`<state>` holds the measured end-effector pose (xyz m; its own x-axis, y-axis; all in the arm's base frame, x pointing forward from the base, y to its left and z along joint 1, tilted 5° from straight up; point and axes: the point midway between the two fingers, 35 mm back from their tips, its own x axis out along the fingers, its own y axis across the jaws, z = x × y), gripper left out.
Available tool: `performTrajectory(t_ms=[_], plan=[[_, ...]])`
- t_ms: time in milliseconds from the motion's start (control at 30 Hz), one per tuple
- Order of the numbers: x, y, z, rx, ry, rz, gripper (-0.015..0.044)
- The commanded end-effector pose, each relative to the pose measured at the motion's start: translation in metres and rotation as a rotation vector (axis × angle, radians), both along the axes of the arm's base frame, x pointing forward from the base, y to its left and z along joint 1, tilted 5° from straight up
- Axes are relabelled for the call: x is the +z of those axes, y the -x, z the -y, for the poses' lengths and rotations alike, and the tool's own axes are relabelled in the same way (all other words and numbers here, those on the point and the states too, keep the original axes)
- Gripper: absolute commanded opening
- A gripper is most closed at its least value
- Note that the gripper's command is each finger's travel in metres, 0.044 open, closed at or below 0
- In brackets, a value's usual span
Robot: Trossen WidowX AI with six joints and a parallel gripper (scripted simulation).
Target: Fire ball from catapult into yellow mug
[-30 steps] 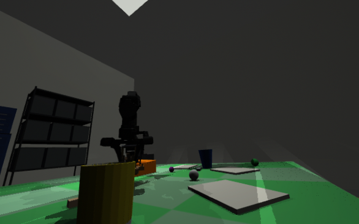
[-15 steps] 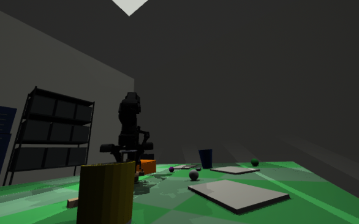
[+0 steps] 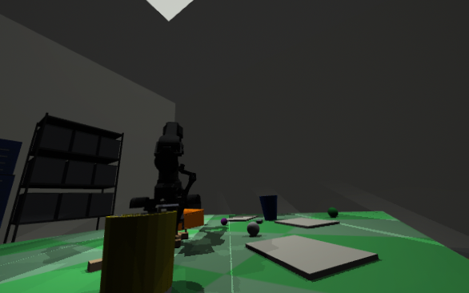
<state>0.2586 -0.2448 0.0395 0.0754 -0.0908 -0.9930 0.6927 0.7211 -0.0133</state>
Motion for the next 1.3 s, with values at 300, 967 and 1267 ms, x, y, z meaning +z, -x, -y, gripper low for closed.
performTrajectory(t_ms=[300, 967, 1267], plan=[[0.001, 0.0, 0.0, 0.0, 0.001, 0.001, 0.0131], [0.085, 0.005, -0.006, 0.004, 0.0, 0.0, 0.044], [0.059, 0.007, -0.008, 0.005, 0.001, 0.0, 0.044]])
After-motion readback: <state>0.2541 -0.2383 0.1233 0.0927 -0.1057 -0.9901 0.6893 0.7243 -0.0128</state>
